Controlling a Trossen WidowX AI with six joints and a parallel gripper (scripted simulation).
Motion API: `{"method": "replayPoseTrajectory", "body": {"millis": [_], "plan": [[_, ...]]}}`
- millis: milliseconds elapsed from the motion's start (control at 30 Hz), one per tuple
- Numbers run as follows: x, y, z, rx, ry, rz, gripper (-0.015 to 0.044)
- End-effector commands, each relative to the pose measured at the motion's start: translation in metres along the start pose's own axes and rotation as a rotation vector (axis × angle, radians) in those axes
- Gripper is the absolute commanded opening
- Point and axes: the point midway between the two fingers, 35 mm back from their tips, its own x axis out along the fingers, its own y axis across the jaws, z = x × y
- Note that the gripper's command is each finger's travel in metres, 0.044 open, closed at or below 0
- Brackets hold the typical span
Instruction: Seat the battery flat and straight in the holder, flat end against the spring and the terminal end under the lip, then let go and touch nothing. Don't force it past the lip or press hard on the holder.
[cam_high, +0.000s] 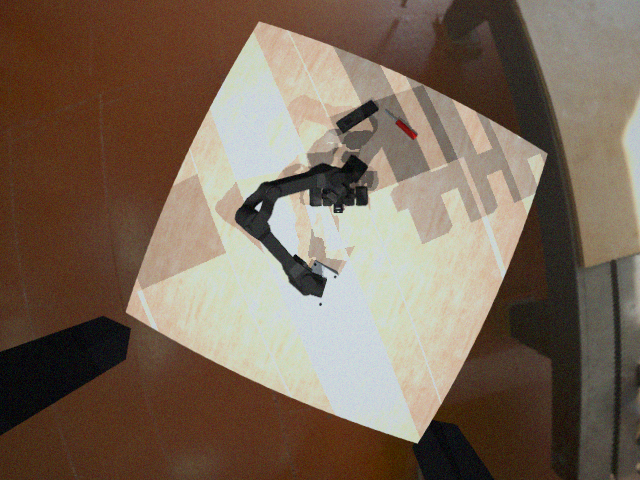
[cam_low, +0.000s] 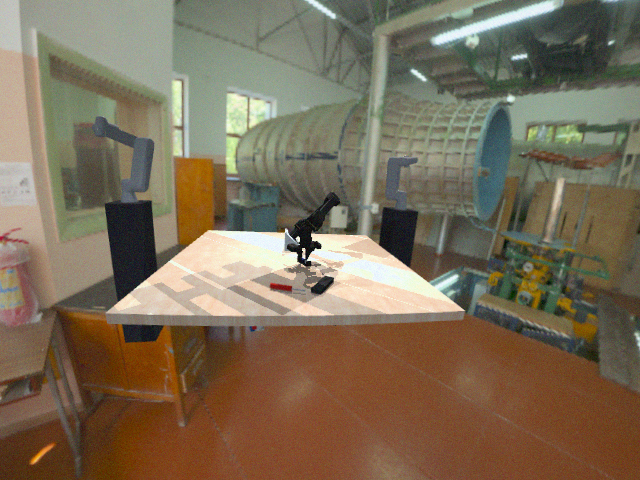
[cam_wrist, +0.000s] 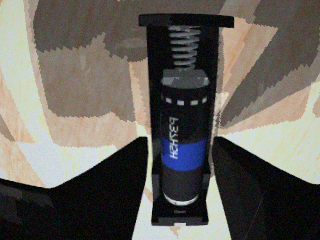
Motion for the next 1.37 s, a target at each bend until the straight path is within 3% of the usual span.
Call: {"method": "replayPoseTrajectory", "body": {"millis": [0, 200, 567, 1333], "plan": [[-0.008, -0.001, 0.000, -0.004, -0.002, -0.003, 0.0164], [-0.012, -0.001, 0.000, -0.005, -0.002, -0.003, 0.0164], [-0.084, -0.001, -0.007, -0.005, 0.000, -0.005, 0.0440], [-0.085, -0.001, -0.007, -0.005, 0.000, -0.005, 0.0440]]}}
